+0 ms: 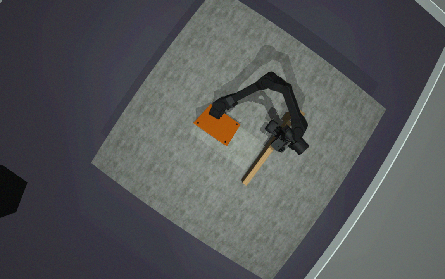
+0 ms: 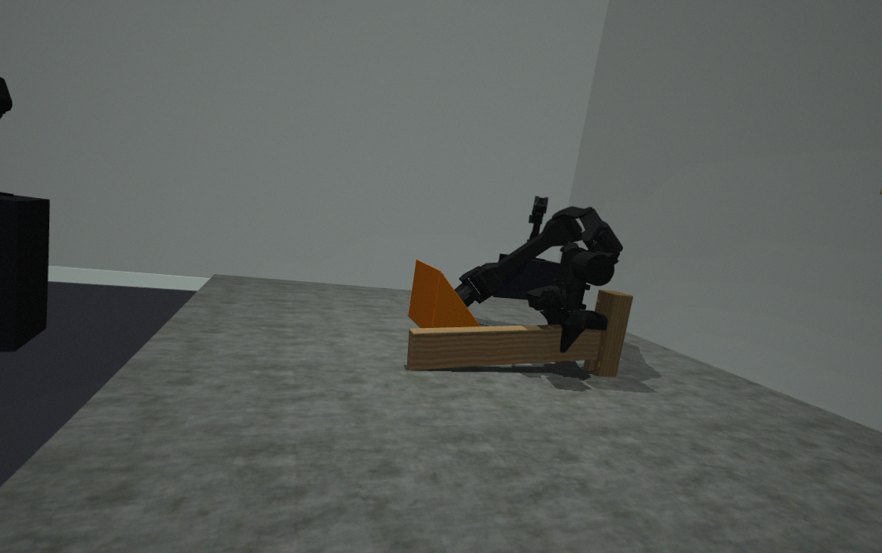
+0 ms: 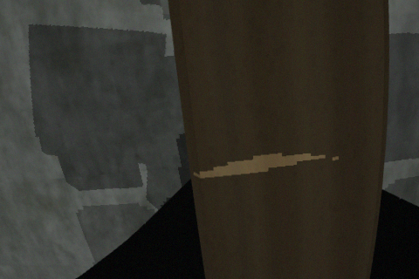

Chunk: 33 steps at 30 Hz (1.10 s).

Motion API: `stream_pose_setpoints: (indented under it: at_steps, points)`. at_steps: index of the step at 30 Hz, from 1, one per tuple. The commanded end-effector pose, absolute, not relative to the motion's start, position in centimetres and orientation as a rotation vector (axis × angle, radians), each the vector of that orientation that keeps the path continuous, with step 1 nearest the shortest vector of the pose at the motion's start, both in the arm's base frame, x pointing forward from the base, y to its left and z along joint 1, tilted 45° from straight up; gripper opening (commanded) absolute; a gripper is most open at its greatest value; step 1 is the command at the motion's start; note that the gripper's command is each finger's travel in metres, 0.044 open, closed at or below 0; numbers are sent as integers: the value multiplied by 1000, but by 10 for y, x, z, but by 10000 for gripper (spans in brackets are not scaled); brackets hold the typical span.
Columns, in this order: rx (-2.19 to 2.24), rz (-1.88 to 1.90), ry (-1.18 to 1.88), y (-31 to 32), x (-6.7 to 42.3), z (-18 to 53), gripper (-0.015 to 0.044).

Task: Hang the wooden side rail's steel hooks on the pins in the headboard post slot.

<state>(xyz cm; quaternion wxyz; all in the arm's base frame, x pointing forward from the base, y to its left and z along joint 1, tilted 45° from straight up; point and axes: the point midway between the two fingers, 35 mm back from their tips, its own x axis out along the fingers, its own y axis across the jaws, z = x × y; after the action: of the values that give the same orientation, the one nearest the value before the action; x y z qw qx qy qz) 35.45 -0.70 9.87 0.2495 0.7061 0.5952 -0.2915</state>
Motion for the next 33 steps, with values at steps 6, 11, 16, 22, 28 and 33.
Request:
stream_pose_setpoints:
  at_steps: [6, 11, 16, 22, 28, 33]
  points:
    - [1930, -793, 1612, -7, 354, 102, 0]
    - [1930, -793, 1612, -6, 355, 101, 0]
    - [1930, -793, 1612, -6, 355, 101, 0]
    - [1930, -793, 1612, -5, 355, 100, 0]
    - [1930, -793, 1612, -4, 355, 99, 0]
    - [1930, -793, 1612, -4, 355, 99, 0]
